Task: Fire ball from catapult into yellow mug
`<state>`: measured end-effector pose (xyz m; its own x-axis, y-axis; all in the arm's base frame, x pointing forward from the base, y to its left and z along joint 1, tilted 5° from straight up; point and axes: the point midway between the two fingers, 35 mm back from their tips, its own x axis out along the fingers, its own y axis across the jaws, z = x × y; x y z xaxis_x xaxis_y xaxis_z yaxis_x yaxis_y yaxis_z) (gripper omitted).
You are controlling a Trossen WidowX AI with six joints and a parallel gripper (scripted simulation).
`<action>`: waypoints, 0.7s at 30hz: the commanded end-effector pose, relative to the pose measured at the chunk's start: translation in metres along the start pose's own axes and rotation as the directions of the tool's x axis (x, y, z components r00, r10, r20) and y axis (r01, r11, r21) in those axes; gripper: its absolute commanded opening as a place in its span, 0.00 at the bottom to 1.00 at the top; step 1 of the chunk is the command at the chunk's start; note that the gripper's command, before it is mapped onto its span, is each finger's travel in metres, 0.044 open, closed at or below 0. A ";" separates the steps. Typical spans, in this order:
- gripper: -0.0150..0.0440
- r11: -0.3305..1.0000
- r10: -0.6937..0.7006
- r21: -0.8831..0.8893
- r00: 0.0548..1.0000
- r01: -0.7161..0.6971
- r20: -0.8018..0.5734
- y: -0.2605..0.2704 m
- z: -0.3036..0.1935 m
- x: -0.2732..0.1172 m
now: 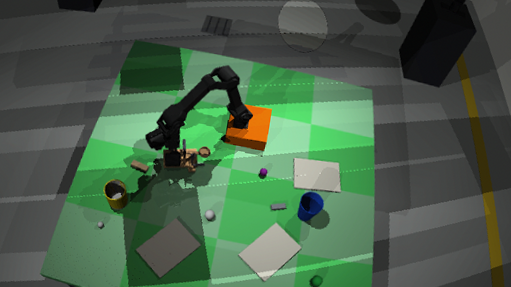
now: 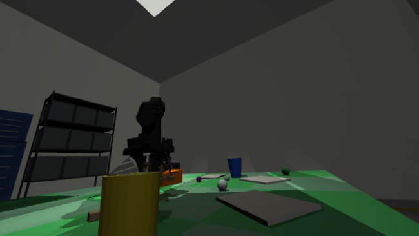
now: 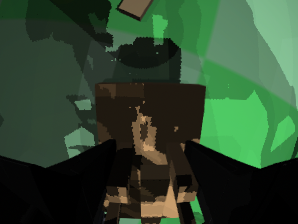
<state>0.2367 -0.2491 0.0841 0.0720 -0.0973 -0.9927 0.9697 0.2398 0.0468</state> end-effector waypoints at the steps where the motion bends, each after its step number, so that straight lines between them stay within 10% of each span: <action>1: 0.25 0.995 0.002 -0.104 1.000 -0.002 0.001 0.001 0.000 -0.002; 21: 0.25 0.845 0.005 -0.535 1.000 -0.007 -0.004 0.018 -0.002 0.000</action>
<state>0.2511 -0.2402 0.0810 0.0660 -0.0839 -0.9943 0.7012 0.7128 -0.0136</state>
